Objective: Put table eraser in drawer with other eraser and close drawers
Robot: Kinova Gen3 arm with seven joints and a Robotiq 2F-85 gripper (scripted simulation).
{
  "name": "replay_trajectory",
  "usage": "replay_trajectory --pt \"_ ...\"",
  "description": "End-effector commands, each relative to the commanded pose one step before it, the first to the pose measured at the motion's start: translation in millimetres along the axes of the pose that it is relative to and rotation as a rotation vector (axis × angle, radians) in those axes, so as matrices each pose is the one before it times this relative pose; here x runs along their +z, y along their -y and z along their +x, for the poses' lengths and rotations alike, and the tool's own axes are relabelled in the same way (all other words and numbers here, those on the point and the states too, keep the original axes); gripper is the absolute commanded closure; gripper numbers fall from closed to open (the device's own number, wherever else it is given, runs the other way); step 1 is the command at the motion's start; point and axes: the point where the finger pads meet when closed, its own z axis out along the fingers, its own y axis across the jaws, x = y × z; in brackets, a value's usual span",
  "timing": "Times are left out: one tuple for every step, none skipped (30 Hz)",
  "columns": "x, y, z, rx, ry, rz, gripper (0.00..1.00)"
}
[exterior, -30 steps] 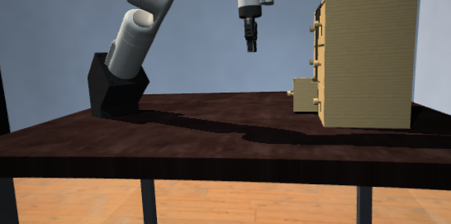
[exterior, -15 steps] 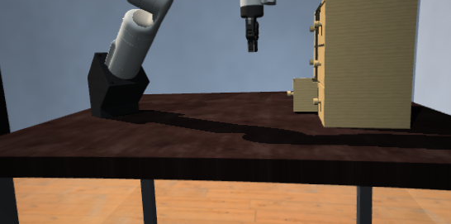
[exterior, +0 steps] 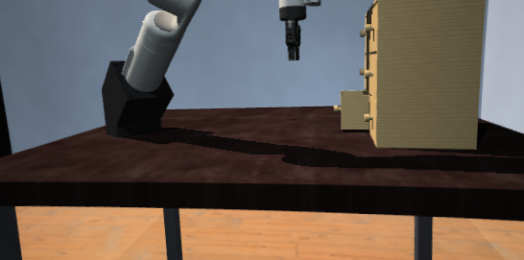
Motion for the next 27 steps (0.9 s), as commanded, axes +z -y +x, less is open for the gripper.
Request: replay_trajectory --pt "-0.37 0.42 0.04 -0.00037 -0.00056 0.00111 0.0" --pt "0.0 0.0 0.0 0.0 0.0 0.0 0.0" --pt "0.0 0.0 0.0 0.0 0.0 0.0 0.0" --pt "-0.02 -0.01 -0.03 0.0 0.0 0.0 0.0" --pt "-0.1 -0.06 -0.21 0.00001 0.0 -0.00003 0.0" --pt "-0.26 -0.15 -0.53 0.00002 -0.00001 -0.00007 0.0" --pt "-0.47 -0.27 -0.95 0.00003 -0.00002 -0.00013 0.0" --pt "-0.72 -0.42 -1.45 0.00005 -0.00004 -0.0002 0.0" --pt "-0.98 -0.6 -1.99 0.00006 -0.00008 -0.00029 0.0" --pt "-1.24 -0.79 -2.54 0.00007 -0.00013 -0.00039 0.0" --pt "-1.55 -0.91 -3.14 0.0001 -0.00009 -0.00044 0.0" --pt "-1.8 -1.1 -3.67 0.00011 -0.00015 -0.00054 0.0" --pt "-2.05 -1.25 -4.18 0.00013 -0.00016 -0.00061 0.0" --pt "0.0 0.0 0.0 0.0 0.0 0.0 0.0" --pt "0.0 0.0 0.0 0.0 0.0 0.0 0.0" --pt "-2.27 -1.4 -4.62 0.00014 -0.00019 -0.00068 0.0" --pt "-2.47 -1.49 -5.02 0.00016 -0.00017 -0.00072 0.0" --pt "-2.59 -1.63 -5.28 0.00016 -0.00025 -0.00079 0.0" --pt "-2.72 -1.65 -5.53 0.00017 -0.00018 -0.00079 0.0" --pt "-2.77 -1.7 -5.64 0.00018 -0.00021 -0.00081 0.0" --pt "-2.77 -1.74 -5.64 0.00017 -0.00025 -0.00084 0.0" --pt "-2.75 -1.68 -5.59 0.00017 -0.0002 -0.0008 0.0" --pt "-2.66 -1.64 -5.41 0.00017 -0.0002 -0.00078 0.0" --pt "-2.51 -1.6 -5.11 0.00015 -0.00024 -0.00077 0.0" --pt "-2.37 -1.43 -4.8 0.00015 -0.00015 -0.00067 0.0" --pt "-2.12 -1.35 -4.33 0.00013 -0.00019 -0.00065 0.0" --pt "-1.9 -1.16 -3.85 0.00012 -0.00013 -0.00055 0.0"
